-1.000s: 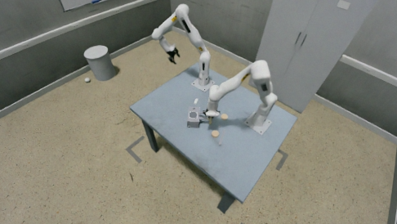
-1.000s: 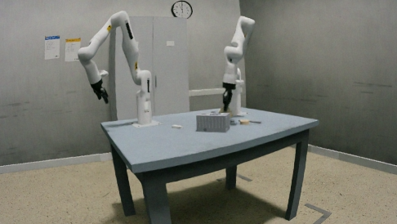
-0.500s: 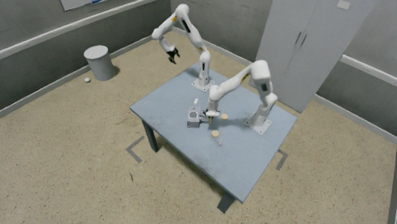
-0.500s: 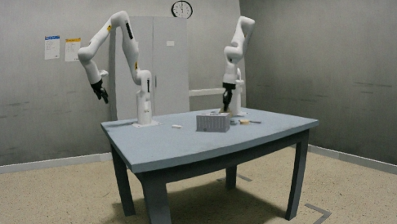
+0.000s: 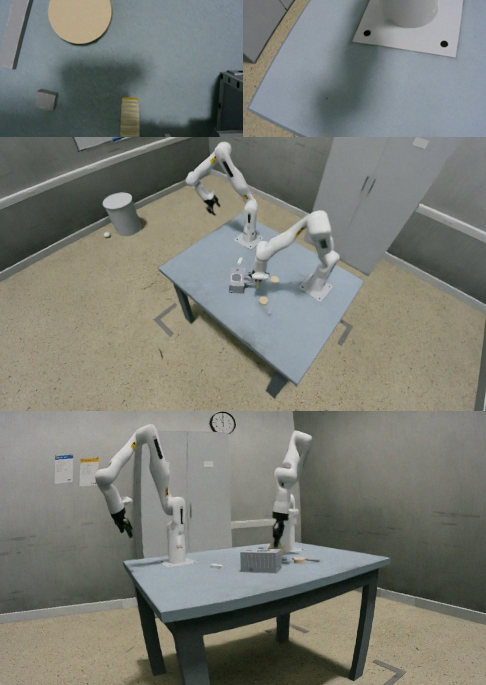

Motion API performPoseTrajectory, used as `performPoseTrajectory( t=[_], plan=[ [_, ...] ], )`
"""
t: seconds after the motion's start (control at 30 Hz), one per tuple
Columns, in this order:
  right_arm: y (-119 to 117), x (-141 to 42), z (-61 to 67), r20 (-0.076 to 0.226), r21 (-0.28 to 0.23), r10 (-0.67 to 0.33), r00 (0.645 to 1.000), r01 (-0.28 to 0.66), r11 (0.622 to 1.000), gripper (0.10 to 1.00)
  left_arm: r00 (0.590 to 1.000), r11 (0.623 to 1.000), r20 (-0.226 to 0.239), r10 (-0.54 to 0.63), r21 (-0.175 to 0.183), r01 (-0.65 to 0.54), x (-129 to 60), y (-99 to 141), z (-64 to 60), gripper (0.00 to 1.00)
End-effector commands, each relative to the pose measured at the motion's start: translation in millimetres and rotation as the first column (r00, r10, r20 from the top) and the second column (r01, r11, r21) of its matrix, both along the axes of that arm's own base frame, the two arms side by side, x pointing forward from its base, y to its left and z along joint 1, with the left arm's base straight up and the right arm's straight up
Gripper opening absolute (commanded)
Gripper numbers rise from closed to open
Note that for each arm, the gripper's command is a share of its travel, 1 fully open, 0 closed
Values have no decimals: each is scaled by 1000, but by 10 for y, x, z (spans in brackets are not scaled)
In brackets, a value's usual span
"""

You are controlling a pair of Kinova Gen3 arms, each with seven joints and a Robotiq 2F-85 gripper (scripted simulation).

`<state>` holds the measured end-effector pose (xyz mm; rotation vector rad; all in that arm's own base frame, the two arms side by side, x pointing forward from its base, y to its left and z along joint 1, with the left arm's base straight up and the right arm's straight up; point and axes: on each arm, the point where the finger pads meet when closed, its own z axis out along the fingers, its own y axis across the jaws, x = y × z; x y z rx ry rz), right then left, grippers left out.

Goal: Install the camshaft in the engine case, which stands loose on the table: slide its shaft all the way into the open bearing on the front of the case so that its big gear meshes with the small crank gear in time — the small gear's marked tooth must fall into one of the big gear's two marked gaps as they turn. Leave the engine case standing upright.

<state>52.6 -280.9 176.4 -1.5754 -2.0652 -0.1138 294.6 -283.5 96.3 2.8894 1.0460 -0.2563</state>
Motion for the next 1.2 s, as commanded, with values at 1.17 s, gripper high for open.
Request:
performPoseTrajectory(
  t=[1.17],
  plan=[
    [-3,1,6,1,-2,0,1000,0,1000,1000,1000,1000,2,0,-1,0,128,-153,7,170]
  ],
)
